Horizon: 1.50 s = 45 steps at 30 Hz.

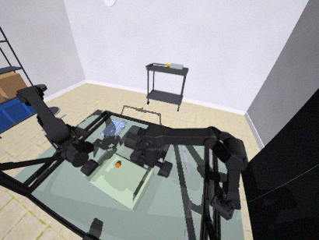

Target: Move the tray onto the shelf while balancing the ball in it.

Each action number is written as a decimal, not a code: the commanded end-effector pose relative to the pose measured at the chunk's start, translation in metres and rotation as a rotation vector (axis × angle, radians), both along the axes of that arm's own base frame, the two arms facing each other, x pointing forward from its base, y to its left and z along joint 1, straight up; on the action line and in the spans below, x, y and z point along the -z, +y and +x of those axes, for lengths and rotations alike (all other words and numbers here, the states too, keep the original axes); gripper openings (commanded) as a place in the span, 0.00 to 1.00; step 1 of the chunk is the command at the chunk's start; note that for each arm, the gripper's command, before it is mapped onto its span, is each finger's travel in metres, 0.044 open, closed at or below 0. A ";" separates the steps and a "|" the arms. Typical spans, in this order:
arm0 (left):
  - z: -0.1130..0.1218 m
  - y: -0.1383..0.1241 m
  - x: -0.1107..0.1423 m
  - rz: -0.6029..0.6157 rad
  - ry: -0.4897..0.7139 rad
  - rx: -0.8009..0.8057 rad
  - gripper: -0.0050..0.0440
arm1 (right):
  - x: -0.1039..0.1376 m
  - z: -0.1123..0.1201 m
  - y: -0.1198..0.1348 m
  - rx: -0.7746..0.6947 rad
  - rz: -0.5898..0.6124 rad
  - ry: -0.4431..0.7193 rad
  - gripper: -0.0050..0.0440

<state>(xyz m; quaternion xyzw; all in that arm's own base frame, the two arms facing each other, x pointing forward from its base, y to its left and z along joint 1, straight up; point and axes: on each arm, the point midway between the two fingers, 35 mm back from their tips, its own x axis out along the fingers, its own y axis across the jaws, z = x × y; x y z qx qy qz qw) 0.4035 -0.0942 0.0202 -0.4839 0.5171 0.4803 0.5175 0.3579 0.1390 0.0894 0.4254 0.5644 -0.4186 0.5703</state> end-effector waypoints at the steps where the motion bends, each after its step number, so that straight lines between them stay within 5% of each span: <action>1: 0.002 0.000 0.007 0.003 0.004 -0.003 0.92 | 0.008 0.000 -0.002 -0.002 -0.003 0.012 0.92; 45: 0.002 0.000 0.062 0.003 0.004 -0.003 0.87 | 0.063 0.000 -0.001 -0.002 -0.003 0.012 0.87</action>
